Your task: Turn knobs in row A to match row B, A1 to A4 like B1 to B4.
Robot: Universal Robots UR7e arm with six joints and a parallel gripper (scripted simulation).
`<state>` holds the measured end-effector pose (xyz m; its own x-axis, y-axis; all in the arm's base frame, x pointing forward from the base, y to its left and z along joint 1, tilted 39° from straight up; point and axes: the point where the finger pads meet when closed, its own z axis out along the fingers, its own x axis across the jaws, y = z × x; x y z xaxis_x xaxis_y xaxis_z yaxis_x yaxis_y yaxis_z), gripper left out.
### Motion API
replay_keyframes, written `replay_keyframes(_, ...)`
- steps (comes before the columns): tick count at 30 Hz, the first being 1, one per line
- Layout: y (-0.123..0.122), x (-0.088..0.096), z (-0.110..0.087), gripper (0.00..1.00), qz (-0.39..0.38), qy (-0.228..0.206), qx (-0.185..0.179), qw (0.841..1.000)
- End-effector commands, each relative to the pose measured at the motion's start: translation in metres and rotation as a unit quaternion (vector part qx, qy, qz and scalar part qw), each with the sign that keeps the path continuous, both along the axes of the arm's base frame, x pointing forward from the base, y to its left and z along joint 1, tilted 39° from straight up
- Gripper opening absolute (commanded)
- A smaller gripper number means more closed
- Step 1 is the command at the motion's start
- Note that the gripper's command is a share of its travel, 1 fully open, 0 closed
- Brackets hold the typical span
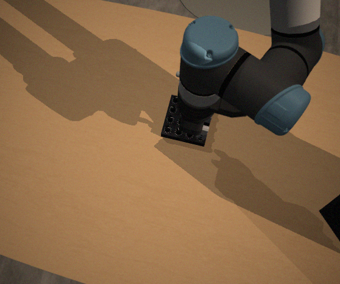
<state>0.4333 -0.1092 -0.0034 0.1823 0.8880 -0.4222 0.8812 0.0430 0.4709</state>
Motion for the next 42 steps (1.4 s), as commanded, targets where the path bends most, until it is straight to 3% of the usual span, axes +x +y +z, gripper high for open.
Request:
replay_keyframes(1, -0.0025, 0.0027, -0.0042, 0.46, 0.0, -0.001, 0.0, 1.0)
replay_keyframes(42, -0.007, 0.007, -0.012, 0.46, 0.0, -0.001, 0.0, 1.0)
